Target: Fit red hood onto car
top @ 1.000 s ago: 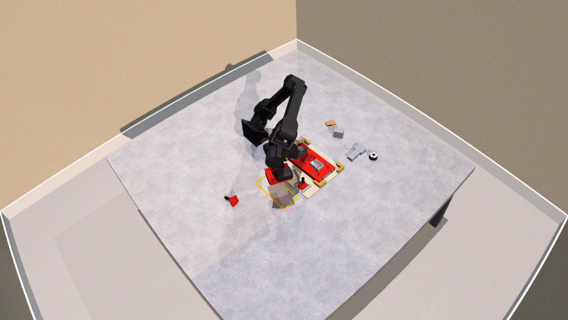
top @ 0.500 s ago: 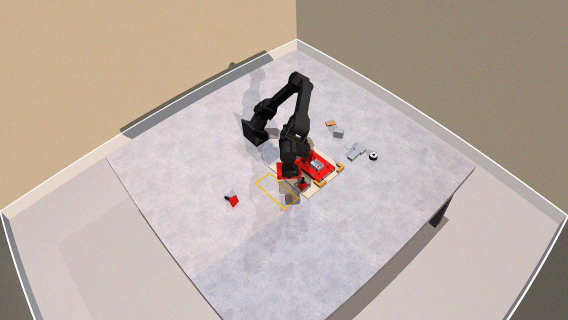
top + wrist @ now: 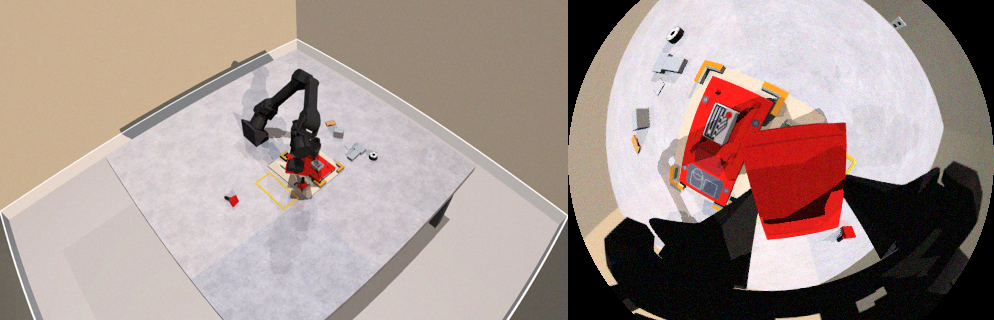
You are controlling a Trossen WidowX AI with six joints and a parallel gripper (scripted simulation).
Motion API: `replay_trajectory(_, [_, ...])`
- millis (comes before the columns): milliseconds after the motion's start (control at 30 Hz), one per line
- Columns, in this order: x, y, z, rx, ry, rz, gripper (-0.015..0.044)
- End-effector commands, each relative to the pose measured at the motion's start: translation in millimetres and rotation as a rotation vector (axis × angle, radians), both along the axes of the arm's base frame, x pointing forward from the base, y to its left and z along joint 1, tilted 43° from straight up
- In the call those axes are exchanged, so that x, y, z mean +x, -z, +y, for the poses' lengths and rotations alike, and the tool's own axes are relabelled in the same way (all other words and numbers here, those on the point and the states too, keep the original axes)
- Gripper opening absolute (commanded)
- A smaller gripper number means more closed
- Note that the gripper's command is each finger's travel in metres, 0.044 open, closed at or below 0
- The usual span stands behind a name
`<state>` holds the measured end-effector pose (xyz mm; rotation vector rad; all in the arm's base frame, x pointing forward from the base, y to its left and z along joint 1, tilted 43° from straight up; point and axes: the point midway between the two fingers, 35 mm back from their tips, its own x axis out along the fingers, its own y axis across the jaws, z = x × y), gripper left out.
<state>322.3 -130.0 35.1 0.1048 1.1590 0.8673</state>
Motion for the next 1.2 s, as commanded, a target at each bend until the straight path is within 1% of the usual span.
replay_trajectory(0, [1.0,-6.7,8.0,0.013,0.044,0.039,0.0000])
replay_trajectory(633, [9.6,-43.2,48.2,0.060,0.293,0.255,0.0000])
replay_trajectory(1167, [5.1,-70.2,82.4,0.108,0.479,0.426,0.0000])
